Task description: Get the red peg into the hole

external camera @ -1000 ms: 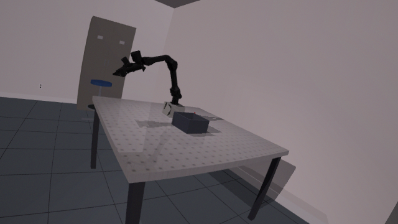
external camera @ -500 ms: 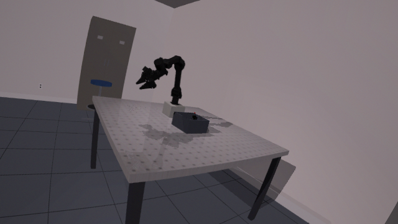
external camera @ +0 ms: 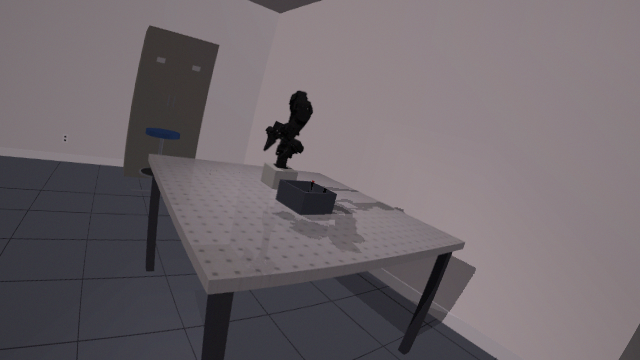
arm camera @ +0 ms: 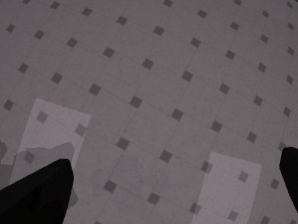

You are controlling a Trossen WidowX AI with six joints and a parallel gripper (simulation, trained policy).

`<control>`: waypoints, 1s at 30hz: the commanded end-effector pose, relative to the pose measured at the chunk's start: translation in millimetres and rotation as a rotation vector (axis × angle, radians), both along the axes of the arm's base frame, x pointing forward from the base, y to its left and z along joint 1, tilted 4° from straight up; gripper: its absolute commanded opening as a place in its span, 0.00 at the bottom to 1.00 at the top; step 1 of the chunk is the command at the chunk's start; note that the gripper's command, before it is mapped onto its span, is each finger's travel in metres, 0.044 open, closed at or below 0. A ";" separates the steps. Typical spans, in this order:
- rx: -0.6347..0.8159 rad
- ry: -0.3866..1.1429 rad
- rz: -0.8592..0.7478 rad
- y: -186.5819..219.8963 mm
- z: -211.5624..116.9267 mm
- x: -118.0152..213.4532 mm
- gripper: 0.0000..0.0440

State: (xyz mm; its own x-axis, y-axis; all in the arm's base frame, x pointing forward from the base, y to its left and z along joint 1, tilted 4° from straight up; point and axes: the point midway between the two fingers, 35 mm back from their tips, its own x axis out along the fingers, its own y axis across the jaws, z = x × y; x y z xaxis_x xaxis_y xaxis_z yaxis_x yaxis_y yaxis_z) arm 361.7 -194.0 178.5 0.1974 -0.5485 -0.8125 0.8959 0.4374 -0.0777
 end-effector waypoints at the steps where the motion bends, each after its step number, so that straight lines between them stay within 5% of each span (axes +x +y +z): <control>1: 0.049 0.023 0.050 36.3 -5.2 -0.9 1.00; 16: 0.270 0.173 0.238 200.6 -21.5 -54.7 1.00; 30: 0.379 0.362 0.241 285.7 -38.7 -142.0 1.00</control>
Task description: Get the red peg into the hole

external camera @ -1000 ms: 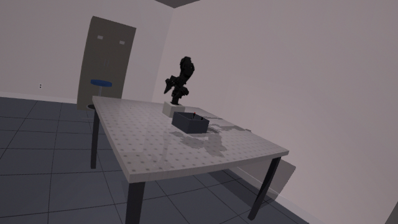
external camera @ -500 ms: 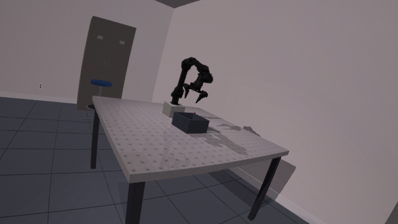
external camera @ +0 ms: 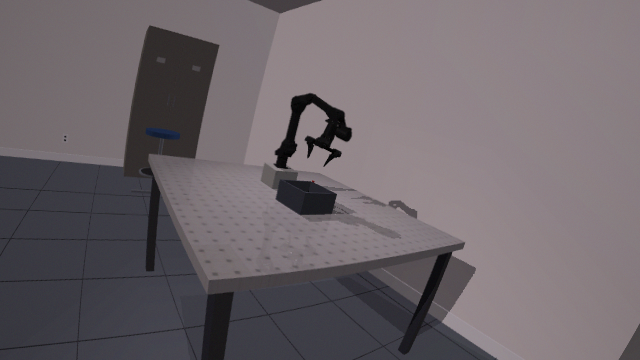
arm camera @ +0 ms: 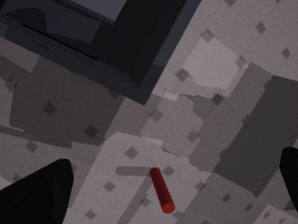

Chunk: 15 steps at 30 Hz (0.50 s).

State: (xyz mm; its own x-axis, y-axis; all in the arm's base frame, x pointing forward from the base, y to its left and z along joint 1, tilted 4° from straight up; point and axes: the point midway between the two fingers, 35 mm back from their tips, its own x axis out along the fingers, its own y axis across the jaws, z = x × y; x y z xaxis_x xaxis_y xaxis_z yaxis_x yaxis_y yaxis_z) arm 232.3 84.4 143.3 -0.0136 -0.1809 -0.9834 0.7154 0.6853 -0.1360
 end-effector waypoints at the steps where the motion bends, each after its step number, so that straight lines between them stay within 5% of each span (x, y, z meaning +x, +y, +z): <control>1: 0.001 0.046 -0.004 11.3 -5.1 -18.5 1.00; 15: -0.041 0.171 0.018 47.7 -33.1 -74.9 1.00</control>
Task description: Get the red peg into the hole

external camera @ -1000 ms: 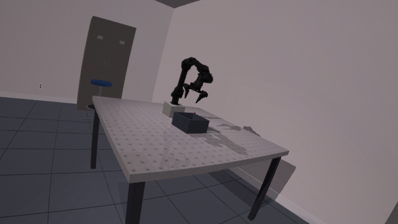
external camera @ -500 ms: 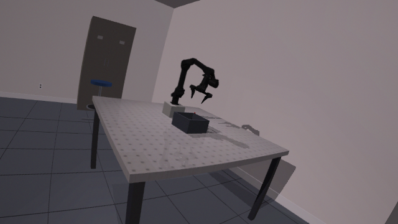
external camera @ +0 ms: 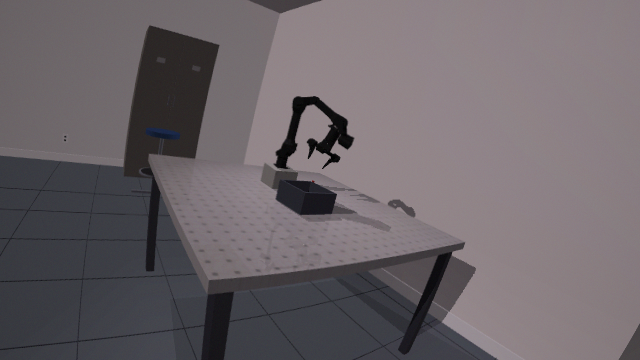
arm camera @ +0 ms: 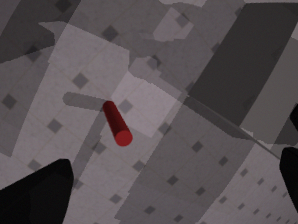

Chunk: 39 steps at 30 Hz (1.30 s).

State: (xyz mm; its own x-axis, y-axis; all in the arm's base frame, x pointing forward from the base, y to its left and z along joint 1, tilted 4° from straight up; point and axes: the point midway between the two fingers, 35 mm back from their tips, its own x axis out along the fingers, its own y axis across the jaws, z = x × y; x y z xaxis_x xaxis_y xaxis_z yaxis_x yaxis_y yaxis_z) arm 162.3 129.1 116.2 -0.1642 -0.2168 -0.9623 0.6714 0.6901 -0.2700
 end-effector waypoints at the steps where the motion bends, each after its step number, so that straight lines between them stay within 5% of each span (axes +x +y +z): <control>1: -0.008 0.017 0.005 4.5 -8.6 -6.7 1.00; 32: 0.067 -0.027 0.069 24.9 -125.0 -8.2 0.99; 35: 0.067 -0.027 0.072 23.8 -133.1 -8.3 0.93; 39: 0.061 -0.016 0.067 21.0 -144.6 -10.9 0.70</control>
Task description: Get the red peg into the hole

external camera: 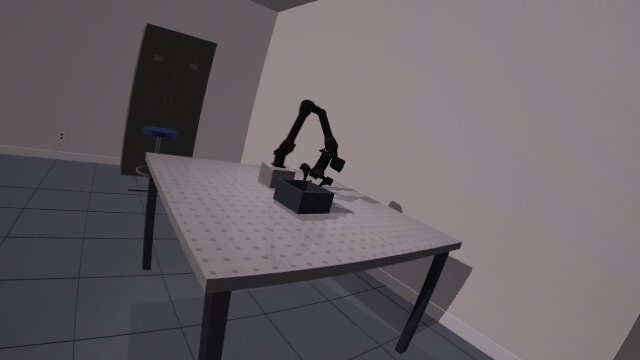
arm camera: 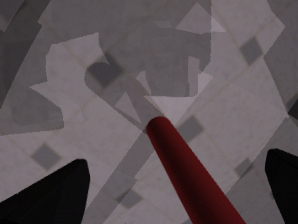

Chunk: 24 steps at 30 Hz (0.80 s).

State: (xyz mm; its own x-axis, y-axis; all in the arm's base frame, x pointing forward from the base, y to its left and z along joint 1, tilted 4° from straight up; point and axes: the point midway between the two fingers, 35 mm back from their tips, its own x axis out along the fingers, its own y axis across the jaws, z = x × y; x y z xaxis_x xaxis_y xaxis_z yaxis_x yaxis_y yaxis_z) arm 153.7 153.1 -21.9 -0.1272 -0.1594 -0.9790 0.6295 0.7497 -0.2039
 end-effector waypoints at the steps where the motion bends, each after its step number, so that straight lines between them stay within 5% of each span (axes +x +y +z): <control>1: -0.012 0.014 0.000 -4.2 -9.7 -3.5 0.64; 12: -0.065 0.078 0.010 -14.3 -31.5 -16.1 0.03; 24: -0.050 0.010 0.046 0.9 3.8 1.7 0.00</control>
